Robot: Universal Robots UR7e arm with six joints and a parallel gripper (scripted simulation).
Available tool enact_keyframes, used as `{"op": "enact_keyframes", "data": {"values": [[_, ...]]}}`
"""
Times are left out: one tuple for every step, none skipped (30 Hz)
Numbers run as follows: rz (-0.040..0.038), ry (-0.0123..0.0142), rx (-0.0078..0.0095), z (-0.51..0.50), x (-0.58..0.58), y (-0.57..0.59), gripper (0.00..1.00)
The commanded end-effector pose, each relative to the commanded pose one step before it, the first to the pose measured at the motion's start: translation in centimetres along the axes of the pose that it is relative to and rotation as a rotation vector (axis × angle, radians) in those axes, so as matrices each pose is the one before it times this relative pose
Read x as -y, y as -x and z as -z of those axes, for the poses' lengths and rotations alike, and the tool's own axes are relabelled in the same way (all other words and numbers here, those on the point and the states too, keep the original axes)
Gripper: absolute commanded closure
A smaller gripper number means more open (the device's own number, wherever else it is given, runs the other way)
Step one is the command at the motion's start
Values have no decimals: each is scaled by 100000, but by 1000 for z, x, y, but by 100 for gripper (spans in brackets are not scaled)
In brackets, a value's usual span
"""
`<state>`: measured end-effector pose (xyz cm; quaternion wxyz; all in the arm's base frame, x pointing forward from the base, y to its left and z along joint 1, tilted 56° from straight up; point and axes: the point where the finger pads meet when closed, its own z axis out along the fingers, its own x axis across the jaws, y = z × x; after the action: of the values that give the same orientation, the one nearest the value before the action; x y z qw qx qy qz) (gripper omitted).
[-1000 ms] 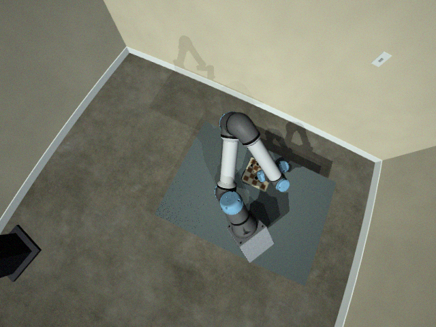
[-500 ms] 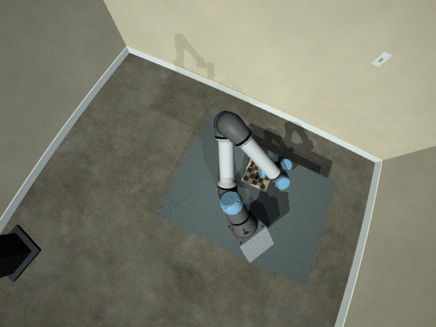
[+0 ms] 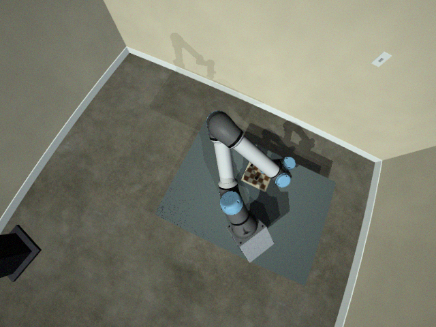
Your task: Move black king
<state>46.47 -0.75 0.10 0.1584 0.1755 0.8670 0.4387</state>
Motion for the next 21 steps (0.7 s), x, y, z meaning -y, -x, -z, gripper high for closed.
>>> {"op": "enact_keyframes", "data": {"values": [[-10, 10, 21, 540, 9, 5, 100], [0, 1, 0, 66, 0, 0, 100], [0, 1, 0, 47, 0, 0, 100], [0, 0, 0, 30, 0, 0, 100], [0, 0, 0, 16, 0, 0, 100], [0, 0, 0, 6, 0, 0, 100], [0, 0, 0, 1, 0, 0, 100], [0, 0, 0, 0, 0, 0, 100], [0, 0, 0, 0, 0, 0, 100], [0, 0, 0, 0, 0, 0, 100], [0, 0, 0, 0, 0, 0, 100], [0, 0, 0, 0, 0, 0, 100], [0, 0, 0, 0, 0, 0, 100], [0, 0, 0, 0, 0, 0, 100], [0, 0, 0, 0, 0, 0, 100], [-25, 0, 0, 0, -6, -2, 100], [-162, -3, 0, 2, -41, -10, 100], [-403, -7, 0, 4, -101, -25, 100], [-718, -12, 1, 8, -180, -46, 100], [-1077, -18, 1, 11, -270, -73, 100], [-1454, -22, 2, 15, -363, -106, 100]]}}
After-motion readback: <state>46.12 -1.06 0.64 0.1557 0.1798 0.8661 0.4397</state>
